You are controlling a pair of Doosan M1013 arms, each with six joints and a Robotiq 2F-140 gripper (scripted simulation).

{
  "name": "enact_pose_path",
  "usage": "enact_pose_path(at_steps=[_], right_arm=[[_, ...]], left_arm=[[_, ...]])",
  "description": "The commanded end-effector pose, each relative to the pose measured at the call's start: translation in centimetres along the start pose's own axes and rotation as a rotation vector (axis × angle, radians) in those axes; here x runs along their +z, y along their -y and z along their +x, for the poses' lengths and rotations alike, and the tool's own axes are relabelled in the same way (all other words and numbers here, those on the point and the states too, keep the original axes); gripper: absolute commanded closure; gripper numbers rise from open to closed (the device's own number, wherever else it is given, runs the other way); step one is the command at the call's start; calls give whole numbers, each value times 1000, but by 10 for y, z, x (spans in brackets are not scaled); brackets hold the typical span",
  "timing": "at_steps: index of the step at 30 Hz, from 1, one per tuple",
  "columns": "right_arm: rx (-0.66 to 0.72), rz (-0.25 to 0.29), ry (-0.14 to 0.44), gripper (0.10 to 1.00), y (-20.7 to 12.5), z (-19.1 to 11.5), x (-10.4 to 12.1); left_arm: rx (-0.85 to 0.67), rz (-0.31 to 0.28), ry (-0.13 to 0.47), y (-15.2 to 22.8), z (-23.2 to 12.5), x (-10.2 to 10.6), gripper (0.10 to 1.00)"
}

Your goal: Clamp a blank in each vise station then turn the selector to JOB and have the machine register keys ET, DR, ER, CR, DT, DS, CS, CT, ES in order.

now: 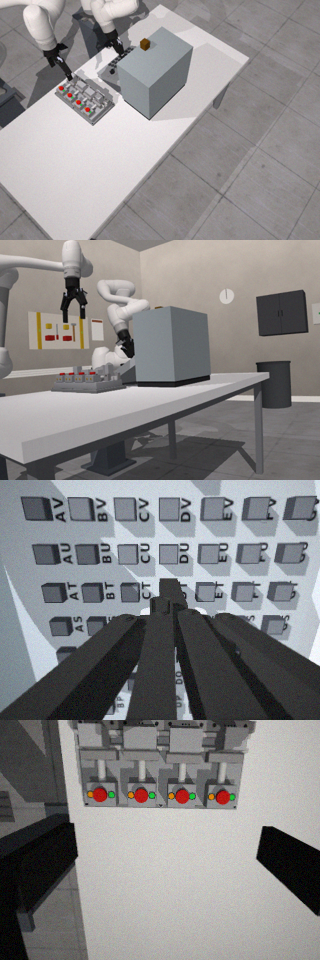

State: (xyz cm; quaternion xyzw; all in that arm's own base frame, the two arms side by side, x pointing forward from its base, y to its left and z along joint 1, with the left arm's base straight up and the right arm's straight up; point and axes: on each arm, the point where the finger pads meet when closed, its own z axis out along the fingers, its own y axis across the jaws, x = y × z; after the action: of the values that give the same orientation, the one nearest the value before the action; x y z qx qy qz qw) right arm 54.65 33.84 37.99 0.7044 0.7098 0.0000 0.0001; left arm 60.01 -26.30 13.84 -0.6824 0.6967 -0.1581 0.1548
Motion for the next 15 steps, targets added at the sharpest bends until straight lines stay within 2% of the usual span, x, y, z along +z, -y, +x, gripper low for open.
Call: enact_pose_path(at_steps=[1,8,15], right_arm=[[0,-1,-1,98,0,0,-1],[0,-1,-1,98,0,0,-1],[0,-1,-1,98,0,0,-1]], left_arm=[[0,1,0,1,0,0,999],[0,1,0,1,0,-1,999],[0,1,0,1,0,-11,999]])
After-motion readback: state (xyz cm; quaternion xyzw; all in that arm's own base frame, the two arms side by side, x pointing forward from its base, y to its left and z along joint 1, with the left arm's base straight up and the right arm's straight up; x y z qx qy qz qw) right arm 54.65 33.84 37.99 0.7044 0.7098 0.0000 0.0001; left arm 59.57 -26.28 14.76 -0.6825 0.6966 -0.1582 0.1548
